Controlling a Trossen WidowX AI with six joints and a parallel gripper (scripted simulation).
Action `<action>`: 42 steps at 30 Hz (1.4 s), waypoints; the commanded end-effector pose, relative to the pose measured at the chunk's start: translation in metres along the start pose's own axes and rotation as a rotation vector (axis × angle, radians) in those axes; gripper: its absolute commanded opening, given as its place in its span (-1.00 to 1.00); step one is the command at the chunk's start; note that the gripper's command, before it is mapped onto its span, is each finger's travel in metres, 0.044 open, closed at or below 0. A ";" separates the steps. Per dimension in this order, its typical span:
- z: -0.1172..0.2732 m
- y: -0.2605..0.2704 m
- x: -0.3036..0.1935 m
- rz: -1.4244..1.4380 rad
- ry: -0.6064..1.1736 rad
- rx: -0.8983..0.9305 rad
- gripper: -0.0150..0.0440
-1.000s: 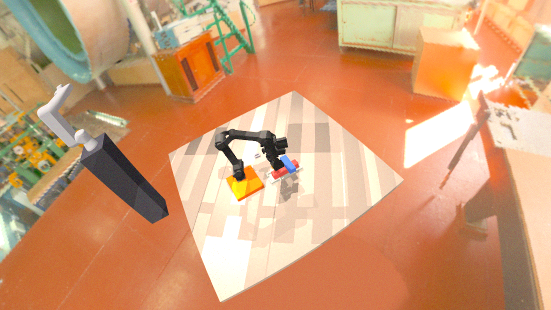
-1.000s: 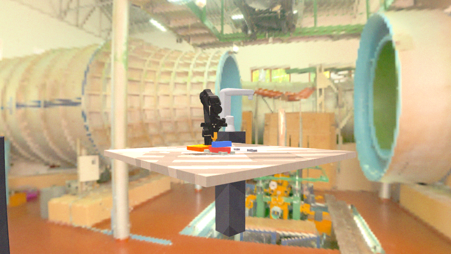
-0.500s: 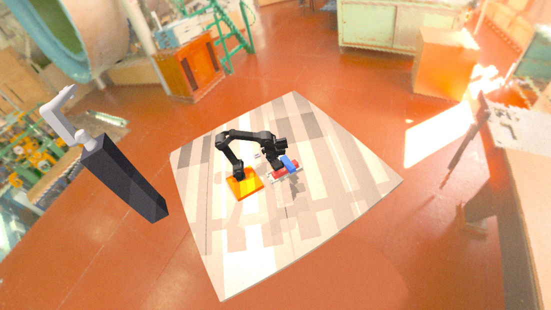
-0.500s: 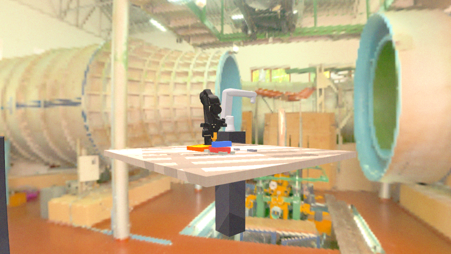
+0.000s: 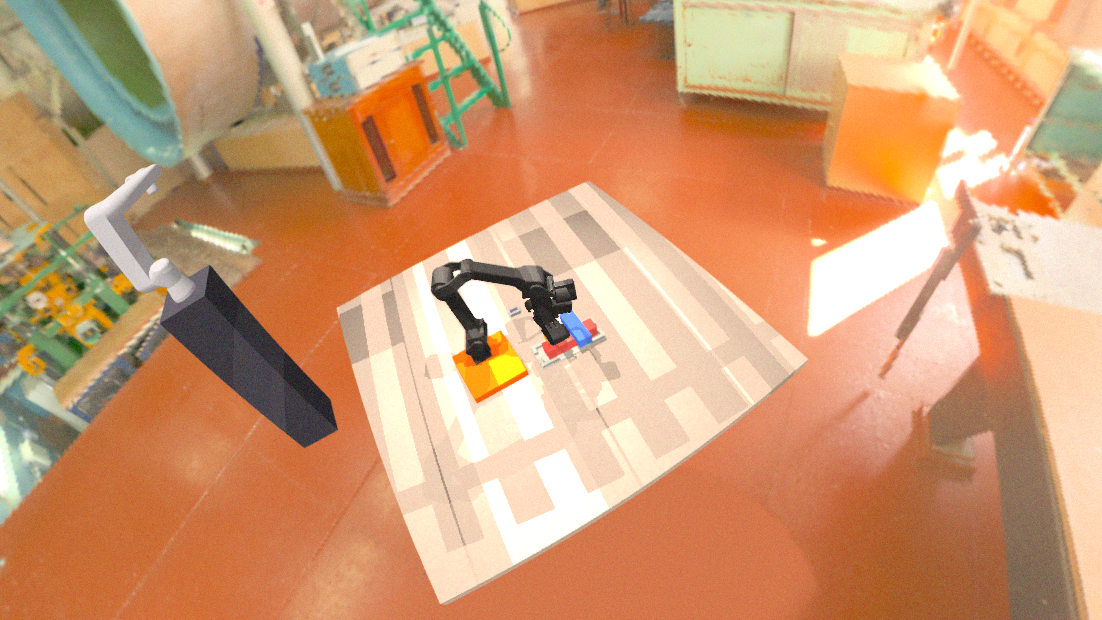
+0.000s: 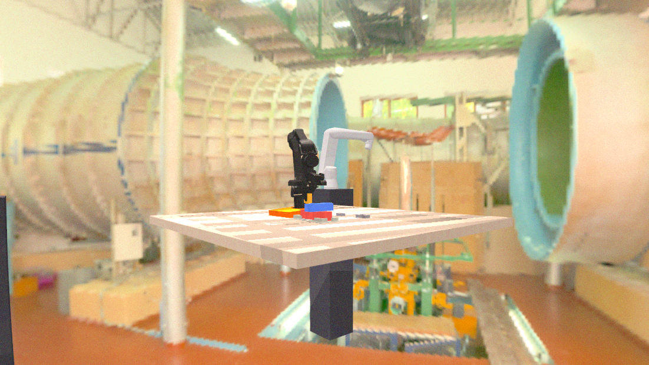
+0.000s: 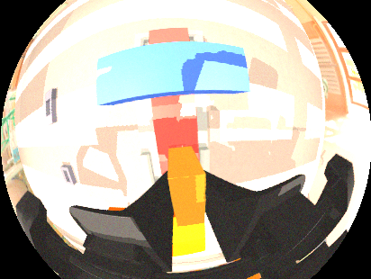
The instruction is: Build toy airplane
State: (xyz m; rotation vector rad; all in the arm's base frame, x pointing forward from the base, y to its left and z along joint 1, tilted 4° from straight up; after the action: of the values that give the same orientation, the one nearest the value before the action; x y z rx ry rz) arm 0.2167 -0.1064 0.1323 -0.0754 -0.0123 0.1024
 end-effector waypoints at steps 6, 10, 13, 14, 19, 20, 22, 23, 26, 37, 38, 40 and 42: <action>-0.016 0.000 -0.002 0.005 0.010 0.002 -0.27; -0.022 0.000 -0.002 0.005 0.010 0.001 -0.27; -0.026 0.000 -0.003 0.005 0.010 0.001 -0.27; -0.026 0.000 -0.003 0.005 0.010 0.001 -0.27; -0.024 0.000 -0.001 0.000 0.004 0.002 -0.25; -0.024 0.000 -0.001 0.000 0.004 0.002 -0.27; -0.024 0.000 -0.001 0.000 0.004 0.002 -0.31; -0.024 0.000 -0.001 0.000 0.004 0.002 -0.40; -0.024 0.000 -0.001 0.000 0.004 0.002 -0.49; -0.024 0.000 -0.001 0.000 0.004 0.002 0.39; -0.024 0.000 -0.001 0.000 0.004 0.002 0.39; -0.024 0.000 -0.001 0.000 0.004 0.002 0.39; -0.024 0.000 -0.001 0.000 0.004 0.002 0.39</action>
State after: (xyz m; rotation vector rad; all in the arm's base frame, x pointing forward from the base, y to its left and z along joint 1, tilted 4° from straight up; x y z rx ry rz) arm 0.2156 -0.1081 0.1079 -0.0726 -0.0078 0.1024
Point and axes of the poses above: the point midway between the two fingers, 35 mm back from their tips, its own z axis back along the fingers, its own y axis across the jaws, x = y × z, the point moved 4 cm from there along z, back along the fingers, and after that the axes turned 8 degrees about z, right-handed, at the moved point
